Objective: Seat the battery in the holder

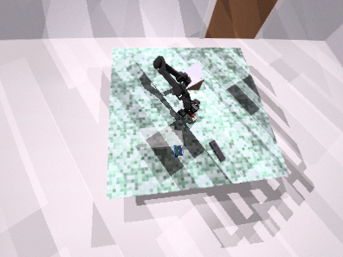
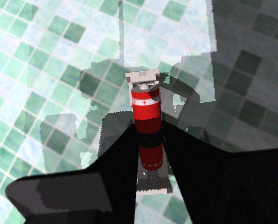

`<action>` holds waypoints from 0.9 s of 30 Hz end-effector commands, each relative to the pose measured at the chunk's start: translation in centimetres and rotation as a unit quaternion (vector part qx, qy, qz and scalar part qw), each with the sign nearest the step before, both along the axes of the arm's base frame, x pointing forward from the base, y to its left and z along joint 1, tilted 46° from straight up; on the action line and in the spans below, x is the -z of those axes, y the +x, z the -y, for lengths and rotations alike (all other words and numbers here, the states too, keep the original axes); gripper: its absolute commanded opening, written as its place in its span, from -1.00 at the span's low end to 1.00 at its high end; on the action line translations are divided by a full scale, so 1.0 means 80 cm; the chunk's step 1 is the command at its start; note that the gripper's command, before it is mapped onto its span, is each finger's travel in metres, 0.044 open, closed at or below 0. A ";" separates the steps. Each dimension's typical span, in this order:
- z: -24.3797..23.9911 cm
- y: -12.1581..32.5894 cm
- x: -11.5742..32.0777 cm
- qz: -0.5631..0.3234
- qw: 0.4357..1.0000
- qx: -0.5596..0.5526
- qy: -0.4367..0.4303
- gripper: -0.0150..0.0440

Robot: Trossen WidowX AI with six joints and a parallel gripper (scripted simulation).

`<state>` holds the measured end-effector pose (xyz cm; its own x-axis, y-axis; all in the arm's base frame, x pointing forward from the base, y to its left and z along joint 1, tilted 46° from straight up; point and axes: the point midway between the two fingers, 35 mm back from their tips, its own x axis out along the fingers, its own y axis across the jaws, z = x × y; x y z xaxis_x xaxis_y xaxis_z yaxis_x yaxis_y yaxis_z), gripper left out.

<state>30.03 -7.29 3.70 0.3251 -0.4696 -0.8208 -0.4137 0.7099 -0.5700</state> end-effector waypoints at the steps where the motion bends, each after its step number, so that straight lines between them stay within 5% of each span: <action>1: 0.003 -0.008 -0.002 -0.004 1.000 -0.001 -0.001 -0.29; 27: 0.005 -0.009 0.002 -0.044 0.998 0.035 -0.007 -0.29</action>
<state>29.54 -7.45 3.87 0.2547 -0.4842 -0.8371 -0.4139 0.7277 -0.5469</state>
